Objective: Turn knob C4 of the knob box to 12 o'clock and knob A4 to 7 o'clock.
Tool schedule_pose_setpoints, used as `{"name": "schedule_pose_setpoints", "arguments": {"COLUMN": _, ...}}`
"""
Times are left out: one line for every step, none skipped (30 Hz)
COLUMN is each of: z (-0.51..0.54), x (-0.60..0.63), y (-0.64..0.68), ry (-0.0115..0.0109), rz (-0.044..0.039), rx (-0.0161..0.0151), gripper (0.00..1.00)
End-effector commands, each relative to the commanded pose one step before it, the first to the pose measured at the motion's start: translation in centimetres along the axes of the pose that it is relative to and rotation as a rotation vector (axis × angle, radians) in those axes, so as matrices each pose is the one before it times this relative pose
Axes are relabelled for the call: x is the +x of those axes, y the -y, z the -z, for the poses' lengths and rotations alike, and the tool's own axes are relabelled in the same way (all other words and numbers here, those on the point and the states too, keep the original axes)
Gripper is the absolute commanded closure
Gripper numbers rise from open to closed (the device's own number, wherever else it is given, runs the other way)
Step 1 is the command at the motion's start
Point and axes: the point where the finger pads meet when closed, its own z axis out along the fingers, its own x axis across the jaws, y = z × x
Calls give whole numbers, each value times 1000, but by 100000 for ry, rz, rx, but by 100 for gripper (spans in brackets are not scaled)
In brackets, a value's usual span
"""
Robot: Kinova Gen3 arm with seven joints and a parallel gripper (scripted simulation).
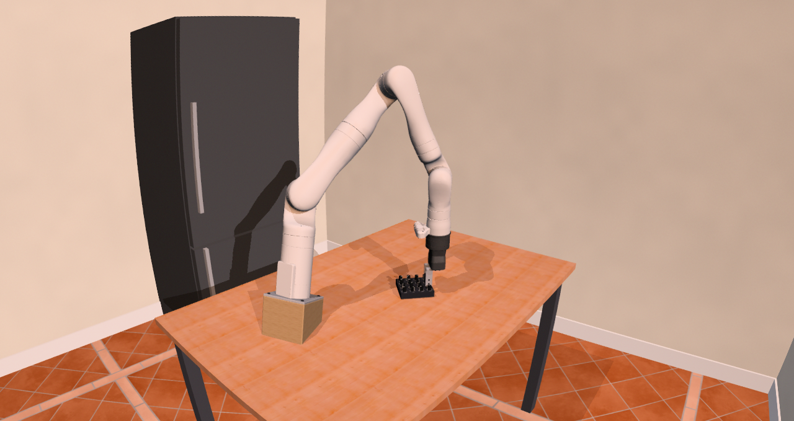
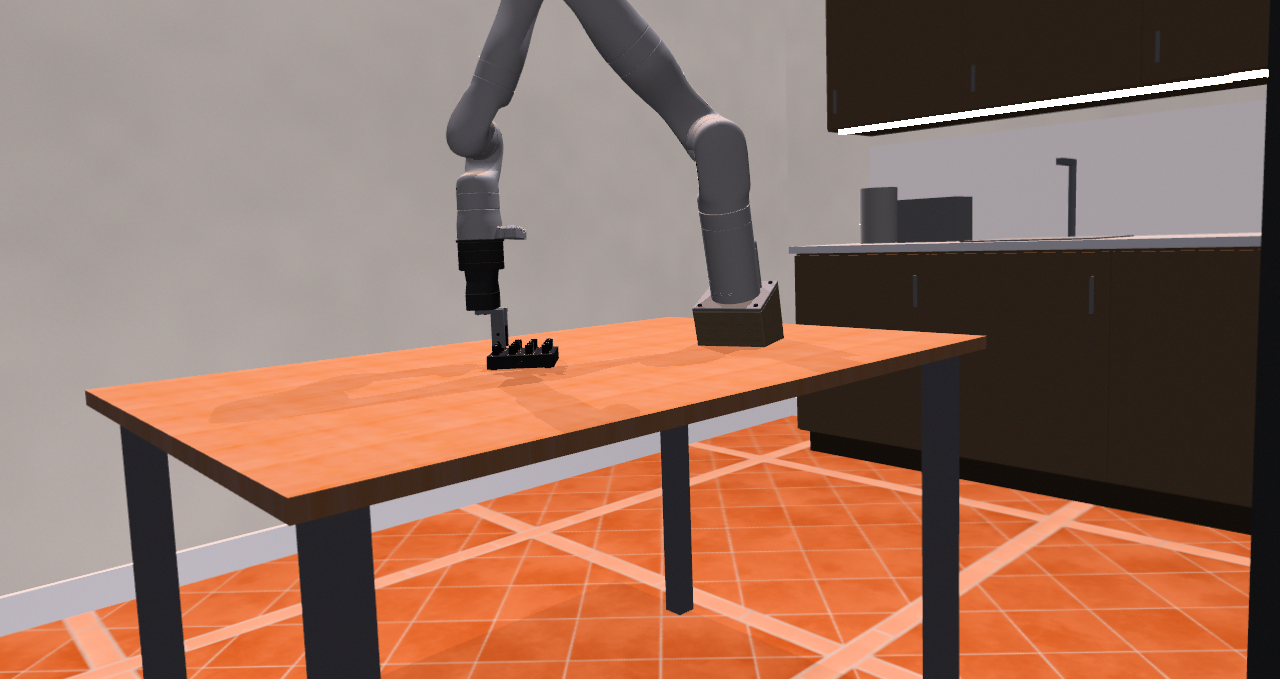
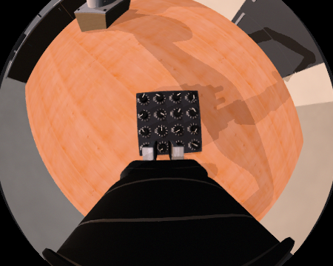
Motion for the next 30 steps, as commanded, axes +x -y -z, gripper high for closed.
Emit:
{"name": "schedule_pose_setpoints", "arguments": {"z": 61, "x": 6, "y": -63, "ry": -25, "rz": -3, "rx": -175, "gripper": 54}}
{"name": "schedule_pose_setpoints", "arguments": {"z": 0, "x": 0, "y": 0, "ry": 0, "rz": 0, "rx": 0, "gripper": 54}}
{"name": "schedule_pose_setpoints", "arguments": {"z": 0, "x": 0, "y": 0, "ry": 0, "rz": 0, "rx": 0, "gripper": 54}}
{"name": "schedule_pose_setpoints", "arguments": {"z": 0, "x": 0, "y": 0, "ry": 0, "rz": 0, "rx": 0, "gripper": 54}}
{"name": "schedule_pose_setpoints", "arguments": {"z": 0, "x": 0, "y": 0, "ry": 0, "rz": 0, "rx": 0, "gripper": 54}}
{"name": "schedule_pose_setpoints", "arguments": {"z": 0, "x": 0, "y": 0, "ry": 0, "rz": 0, "rx": 0, "gripper": 54}}
{"name": "schedule_pose_setpoints", "arguments": {"z": 0, "x": 0, "y": 0, "ry": 0, "rz": 0, "rx": 0, "gripper": 54}}
{"name": "schedule_pose_setpoints", "arguments": {"z": 0, "x": 0, "y": 0, "ry": 0, "rz": 0, "rx": 0, "gripper": 54}}
{"name": "schedule_pose_setpoints", "arguments": {"z": 0, "x": 0, "y": 0, "ry": 0, "rz": 0, "rx": 0, "gripper": 54}}
{"name": "schedule_pose_setpoints", "arguments": {"z": 0, "x": 0, "y": 0, "ry": 0, "rz": 0, "rx": 0, "gripper": 54}}
{"name": "schedule_pose_setpoints", "arguments": {"z": 0, "x": 0, "y": 0, "ry": 0, "rz": 0, "rx": 0, "gripper": 70}}
{"name": "schedule_pose_setpoints", "arguments": {"z": 0, "x": 0, "y": 0, "ry": 0, "rz": 0, "rx": 0, "gripper": 70}}
{"name": "schedule_pose_setpoints", "arguments": {"z": 0, "x": 0, "y": 0, "ry": 0, "rz": 0, "rx": 0, "gripper": 70}}
{"name": "schedule_pose_setpoints", "arguments": {"z": 0, "x": 0, "y": 0, "ry": 0, "rz": 0, "rx": 0, "gripper": 70}}
{"name": "schedule_pose_setpoints", "arguments": {"z": 0, "x": 0, "y": 0, "ry": 0, "rz": 0, "rx": 0, "gripper": 70}}
{"name": "schedule_pose_setpoints", "arguments": {"z": 0, "x": 0, "y": 0, "ry": 0, "rz": 0, "rx": 0, "gripper": 70}}
{"name": "schedule_pose_setpoints", "arguments": {"z": 0, "x": 0, "y": 0, "ry": 0, "rz": 0, "rx": 0, "gripper": 70}}
{"name": "schedule_pose_setpoints", "arguments": {"z": 0, "x": 0, "y": 0, "ry": 0, "rz": 0, "rx": 0, "gripper": 70}}
{"name": "schedule_pose_setpoints", "arguments": {"z": 0, "x": 0, "y": 0, "ry": 0, "rz": 0, "rx": 0, "gripper": 70}}
{"name": "schedule_pose_setpoints", "arguments": {"z": 0, "x": 0, "y": 0, "ry": 0, "rz": 0, "rx": 0, "gripper": 70}}
{"name": "schedule_pose_setpoints", "arguments": {"z": 0, "x": 0, "y": 0, "ry": 0, "rz": 0, "rx": 0, "gripper": 70}}
{"name": "schedule_pose_setpoints", "arguments": {"z": 0, "x": 0, "y": 0, "ry": 0, "rz": 0, "rx": 0, "gripper": 70}}
{"name": "schedule_pose_setpoints", "arguments": {"z": 0, "x": 0, "y": 0, "ry": 0, "rz": 0, "rx": 0, "gripper": 70}}
{"name": "schedule_pose_setpoints", "arguments": {"z": 0, "x": 0, "y": 0, "ry": 0, "rz": 0, "rx": 0, "gripper": 70}}
{"name": "schedule_pose_setpoints", "arguments": {"z": 0, "x": 0, "y": 0, "ry": 0, "rz": 0, "rx": 0, "gripper": 70}}
{"name": "schedule_pose_setpoints", "arguments": {"z": 0, "x": 0, "y": 0, "ry": 0, "rz": 0, "rx": 0, "gripper": 70}}
{"name": "schedule_pose_setpoints", "arguments": {"z": 0, "x": 0, "y": 0, "ry": 0, "rz": 0, "rx": 0, "gripper": 70}}
{"name": "schedule_pose_setpoints", "arguments": {"z": 0, "x": 0, "y": 0, "ry": 0, "rz": 0, "rx": 0, "gripper": 70}}
{"name": "schedule_pose_setpoints", "arguments": {"z": 0, "x": 0, "y": 0, "ry": 0, "rz": 0, "rx": 0, "gripper": 70}}
{"name": "schedule_pose_setpoints", "arguments": {"z": 0, "x": 0, "y": 0, "ry": 0, "rz": 0, "rx": 0, "gripper": 70}}
